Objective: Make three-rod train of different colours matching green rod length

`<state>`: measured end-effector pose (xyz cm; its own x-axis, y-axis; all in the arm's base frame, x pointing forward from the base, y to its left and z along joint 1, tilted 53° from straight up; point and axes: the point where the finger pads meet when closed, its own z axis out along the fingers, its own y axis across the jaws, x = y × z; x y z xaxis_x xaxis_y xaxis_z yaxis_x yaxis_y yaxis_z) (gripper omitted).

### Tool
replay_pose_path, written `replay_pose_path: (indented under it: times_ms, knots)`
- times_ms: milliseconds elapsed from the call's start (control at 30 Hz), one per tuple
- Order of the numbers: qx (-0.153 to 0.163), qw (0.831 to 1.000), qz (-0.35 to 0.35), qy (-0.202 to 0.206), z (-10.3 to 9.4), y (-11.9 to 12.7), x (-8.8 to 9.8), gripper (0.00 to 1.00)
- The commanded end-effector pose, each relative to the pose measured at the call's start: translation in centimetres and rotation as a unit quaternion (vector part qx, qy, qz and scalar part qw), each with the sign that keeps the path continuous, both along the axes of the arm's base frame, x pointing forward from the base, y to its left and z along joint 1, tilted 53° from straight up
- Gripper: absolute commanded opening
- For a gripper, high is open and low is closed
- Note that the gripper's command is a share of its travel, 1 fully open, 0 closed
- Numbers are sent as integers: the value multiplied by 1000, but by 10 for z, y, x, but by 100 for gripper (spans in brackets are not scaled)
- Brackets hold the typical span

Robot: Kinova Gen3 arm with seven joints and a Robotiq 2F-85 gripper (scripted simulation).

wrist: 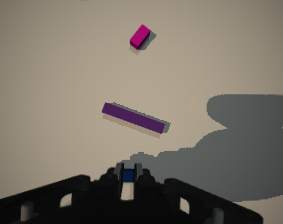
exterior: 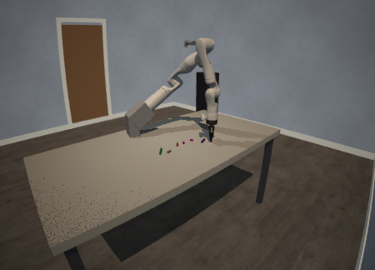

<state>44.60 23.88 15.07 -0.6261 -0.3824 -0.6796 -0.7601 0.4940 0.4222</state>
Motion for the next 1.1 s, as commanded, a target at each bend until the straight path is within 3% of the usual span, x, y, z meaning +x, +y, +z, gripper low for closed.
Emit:
replay_pose_path:
  times_ms: [0, 900, 1067]
  knots:
    - [1, 1000, -3, -2, 0, 0, 3, 5]
    - [1, 1000, -3, -2, 0, 0, 3, 5]
    - [0, 1000, 0, 3, 5, -10, -3, 5]
